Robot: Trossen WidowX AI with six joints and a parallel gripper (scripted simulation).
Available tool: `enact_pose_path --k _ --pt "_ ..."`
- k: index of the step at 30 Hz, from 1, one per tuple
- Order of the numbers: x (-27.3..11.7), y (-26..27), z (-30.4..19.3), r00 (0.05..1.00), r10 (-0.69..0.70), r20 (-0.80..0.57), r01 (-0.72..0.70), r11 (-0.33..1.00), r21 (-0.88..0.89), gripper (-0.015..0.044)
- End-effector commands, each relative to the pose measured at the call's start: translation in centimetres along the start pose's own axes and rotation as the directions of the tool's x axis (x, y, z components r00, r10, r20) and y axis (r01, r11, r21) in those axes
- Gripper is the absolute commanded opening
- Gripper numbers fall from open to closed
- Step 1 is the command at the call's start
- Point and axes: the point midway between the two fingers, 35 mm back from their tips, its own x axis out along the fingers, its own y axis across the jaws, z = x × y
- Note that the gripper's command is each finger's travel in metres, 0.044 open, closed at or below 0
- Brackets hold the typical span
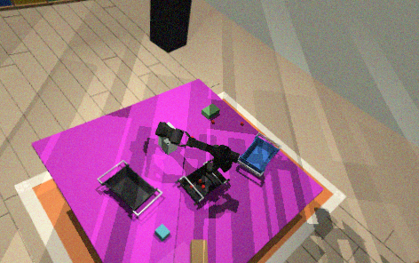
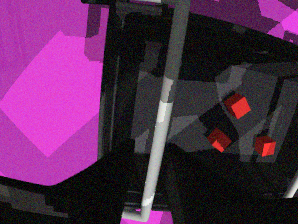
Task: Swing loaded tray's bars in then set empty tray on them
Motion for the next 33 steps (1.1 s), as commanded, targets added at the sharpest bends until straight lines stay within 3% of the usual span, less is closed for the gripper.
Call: enact_pose_path --k 1,4,8,33 --pt "0.05 0.00 -0.01 1.000 -0.001 0.000 0.001 1.000 -0.003 0.0086" --pt "0.05 0.00 -0.01 1.000 -0.001 0.000 0.001 1.000 -0.003 0.0086" --pt "0.05 0.00 -0.01 1.000 -0.001 0.000 0.001 1.000 -0.003 0.0000" --pt "0.00 0.00 0.00 1.000 0.000 0.000 0.000 1.000 0.000 0.0000"
